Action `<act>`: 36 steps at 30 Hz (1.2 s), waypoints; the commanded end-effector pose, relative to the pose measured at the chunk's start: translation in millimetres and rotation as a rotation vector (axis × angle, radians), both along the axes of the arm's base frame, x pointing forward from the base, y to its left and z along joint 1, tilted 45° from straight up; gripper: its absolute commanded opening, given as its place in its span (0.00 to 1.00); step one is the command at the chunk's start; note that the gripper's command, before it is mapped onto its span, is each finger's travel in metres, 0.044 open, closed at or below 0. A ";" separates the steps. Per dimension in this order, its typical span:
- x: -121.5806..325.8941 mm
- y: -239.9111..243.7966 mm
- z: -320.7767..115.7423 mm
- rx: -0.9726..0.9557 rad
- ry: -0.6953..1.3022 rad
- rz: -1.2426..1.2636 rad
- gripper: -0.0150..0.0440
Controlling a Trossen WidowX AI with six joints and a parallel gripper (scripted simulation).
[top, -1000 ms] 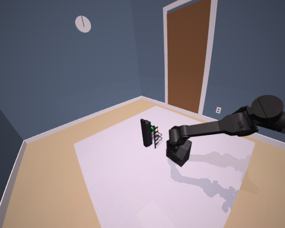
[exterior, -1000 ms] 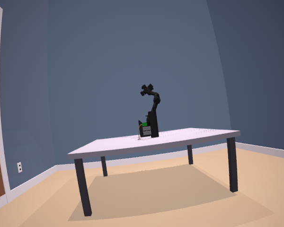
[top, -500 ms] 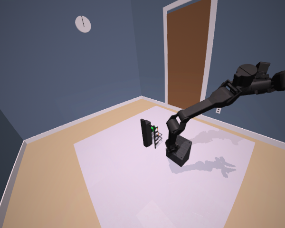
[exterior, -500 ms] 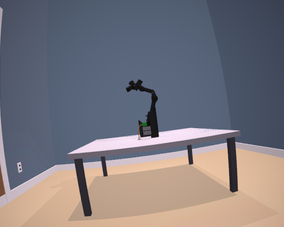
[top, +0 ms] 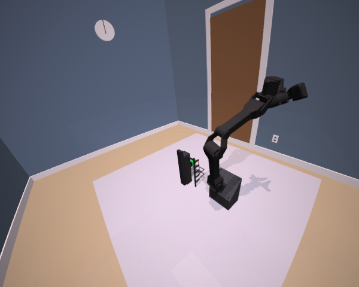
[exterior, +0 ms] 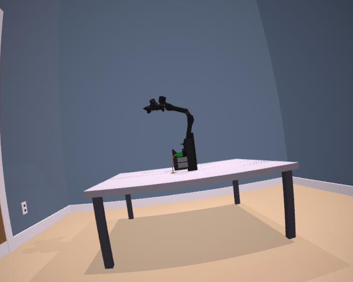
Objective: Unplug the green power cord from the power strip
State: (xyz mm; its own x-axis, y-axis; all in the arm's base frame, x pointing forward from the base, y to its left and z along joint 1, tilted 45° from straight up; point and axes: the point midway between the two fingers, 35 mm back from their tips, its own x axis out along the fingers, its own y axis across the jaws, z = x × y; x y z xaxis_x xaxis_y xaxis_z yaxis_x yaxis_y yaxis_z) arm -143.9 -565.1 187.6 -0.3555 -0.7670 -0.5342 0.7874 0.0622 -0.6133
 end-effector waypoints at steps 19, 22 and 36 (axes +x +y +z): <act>283.9 93.3 -139.2 0.554 -0.542 0.237 0.53; 319.9 127.4 -155.2 0.678 -0.599 0.226 0.53; 427.2 337.3 -197.2 1.322 -0.629 -0.068 0.53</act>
